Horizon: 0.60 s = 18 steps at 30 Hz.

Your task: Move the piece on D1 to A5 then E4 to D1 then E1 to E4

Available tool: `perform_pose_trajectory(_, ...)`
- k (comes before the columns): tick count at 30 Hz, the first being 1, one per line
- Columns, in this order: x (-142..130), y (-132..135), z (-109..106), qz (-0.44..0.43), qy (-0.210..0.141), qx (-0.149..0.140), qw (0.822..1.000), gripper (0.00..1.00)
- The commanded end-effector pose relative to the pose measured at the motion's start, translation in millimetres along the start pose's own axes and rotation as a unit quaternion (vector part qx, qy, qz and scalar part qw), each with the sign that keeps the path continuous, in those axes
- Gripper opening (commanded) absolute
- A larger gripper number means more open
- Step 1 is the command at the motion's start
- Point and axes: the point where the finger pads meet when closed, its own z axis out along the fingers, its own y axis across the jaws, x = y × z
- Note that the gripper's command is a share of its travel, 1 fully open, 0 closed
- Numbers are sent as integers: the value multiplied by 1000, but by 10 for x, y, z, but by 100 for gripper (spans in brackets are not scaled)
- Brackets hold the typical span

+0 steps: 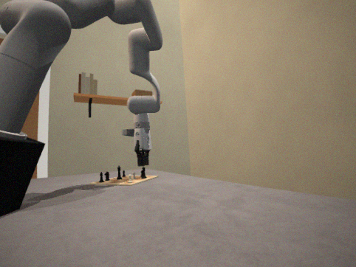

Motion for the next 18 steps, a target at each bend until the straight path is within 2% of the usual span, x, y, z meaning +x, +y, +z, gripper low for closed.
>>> perform_pose_trajectory(1, 2, 18, -16, 0, 0, -2, 1000, 43)
perform_pose_trajectory(18, 5, 38, -16, 0, 0, -2, 1000, 43)
